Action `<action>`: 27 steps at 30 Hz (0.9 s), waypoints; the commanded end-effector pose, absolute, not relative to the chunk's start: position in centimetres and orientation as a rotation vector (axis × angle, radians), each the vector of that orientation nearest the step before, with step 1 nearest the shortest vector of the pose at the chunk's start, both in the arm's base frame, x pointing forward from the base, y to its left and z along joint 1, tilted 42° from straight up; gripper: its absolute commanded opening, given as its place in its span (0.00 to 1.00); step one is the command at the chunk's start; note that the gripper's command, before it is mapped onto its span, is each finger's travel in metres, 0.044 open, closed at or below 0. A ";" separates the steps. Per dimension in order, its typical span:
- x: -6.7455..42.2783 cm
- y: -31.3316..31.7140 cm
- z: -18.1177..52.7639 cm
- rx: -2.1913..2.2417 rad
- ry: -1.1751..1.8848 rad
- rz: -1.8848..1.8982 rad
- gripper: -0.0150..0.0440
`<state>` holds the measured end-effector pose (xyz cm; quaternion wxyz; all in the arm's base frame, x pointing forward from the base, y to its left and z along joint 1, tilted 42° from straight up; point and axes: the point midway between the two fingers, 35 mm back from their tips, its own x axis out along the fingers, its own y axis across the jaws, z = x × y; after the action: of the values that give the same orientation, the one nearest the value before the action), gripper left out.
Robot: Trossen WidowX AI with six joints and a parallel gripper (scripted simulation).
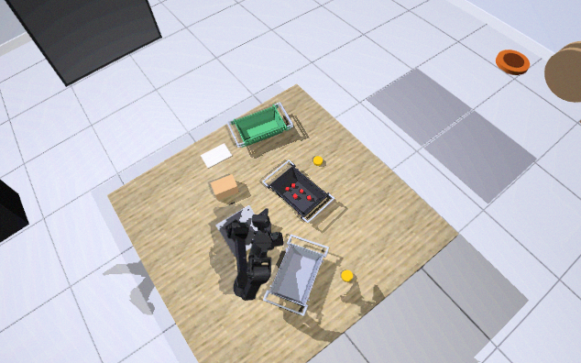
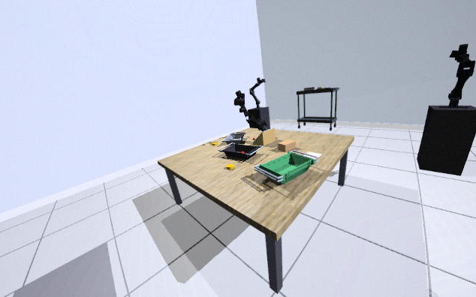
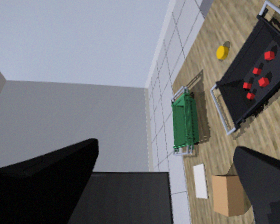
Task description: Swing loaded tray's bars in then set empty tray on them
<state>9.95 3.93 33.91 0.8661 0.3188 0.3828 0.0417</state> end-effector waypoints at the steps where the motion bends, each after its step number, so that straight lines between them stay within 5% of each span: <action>1: 10.0 3.9 33.9 0.668 0.802 0.087 0.89; 12: 12.1 5.0 34.0 0.759 0.799 -0.065 0.40; 27: 30.1 3.3 27.4 1.437 0.411 -1.122 0.40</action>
<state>27.01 5.16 29.22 0.6545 0.5851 0.2449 -0.4115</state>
